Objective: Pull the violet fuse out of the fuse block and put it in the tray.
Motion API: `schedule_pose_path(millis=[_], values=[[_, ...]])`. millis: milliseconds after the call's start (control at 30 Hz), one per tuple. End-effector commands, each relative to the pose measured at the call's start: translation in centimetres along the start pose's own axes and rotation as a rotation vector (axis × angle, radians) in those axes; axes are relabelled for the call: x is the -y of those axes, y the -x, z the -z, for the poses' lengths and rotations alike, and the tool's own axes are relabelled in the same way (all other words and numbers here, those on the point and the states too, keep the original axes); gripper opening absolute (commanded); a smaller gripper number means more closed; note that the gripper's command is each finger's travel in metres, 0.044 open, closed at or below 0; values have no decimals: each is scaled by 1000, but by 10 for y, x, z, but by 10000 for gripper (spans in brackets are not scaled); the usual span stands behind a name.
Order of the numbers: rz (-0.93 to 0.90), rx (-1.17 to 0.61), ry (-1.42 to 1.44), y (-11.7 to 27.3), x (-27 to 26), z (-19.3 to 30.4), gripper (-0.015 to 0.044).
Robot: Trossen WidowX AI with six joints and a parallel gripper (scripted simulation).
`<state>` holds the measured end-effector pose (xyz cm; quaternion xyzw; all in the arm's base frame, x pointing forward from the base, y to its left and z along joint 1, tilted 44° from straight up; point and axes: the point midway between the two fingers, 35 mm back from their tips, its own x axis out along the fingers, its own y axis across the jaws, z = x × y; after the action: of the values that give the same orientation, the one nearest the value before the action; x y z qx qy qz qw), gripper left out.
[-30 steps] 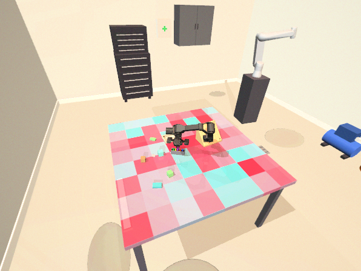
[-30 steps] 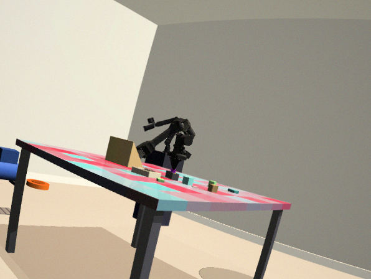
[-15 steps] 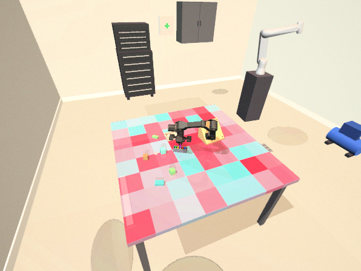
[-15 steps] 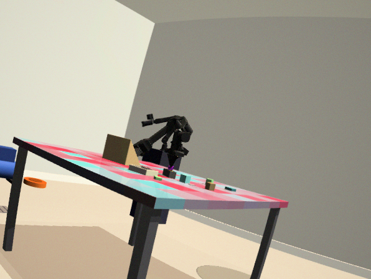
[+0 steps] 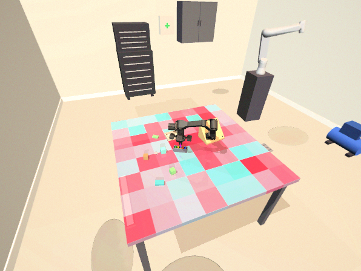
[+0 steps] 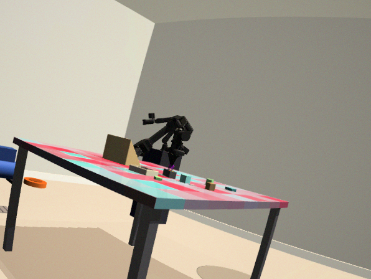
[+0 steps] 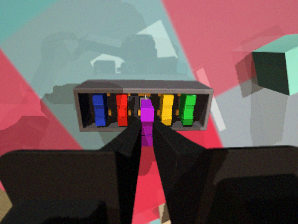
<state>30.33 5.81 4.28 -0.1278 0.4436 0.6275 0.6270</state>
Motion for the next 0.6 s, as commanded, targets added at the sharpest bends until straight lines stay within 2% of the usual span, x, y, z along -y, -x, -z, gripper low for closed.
schedule_pose_path(millis=[0, 567], values=[[3, -5, 6, 3, 0, 0, 0], [3, -6, 6, 25, 0, 0, 0]])
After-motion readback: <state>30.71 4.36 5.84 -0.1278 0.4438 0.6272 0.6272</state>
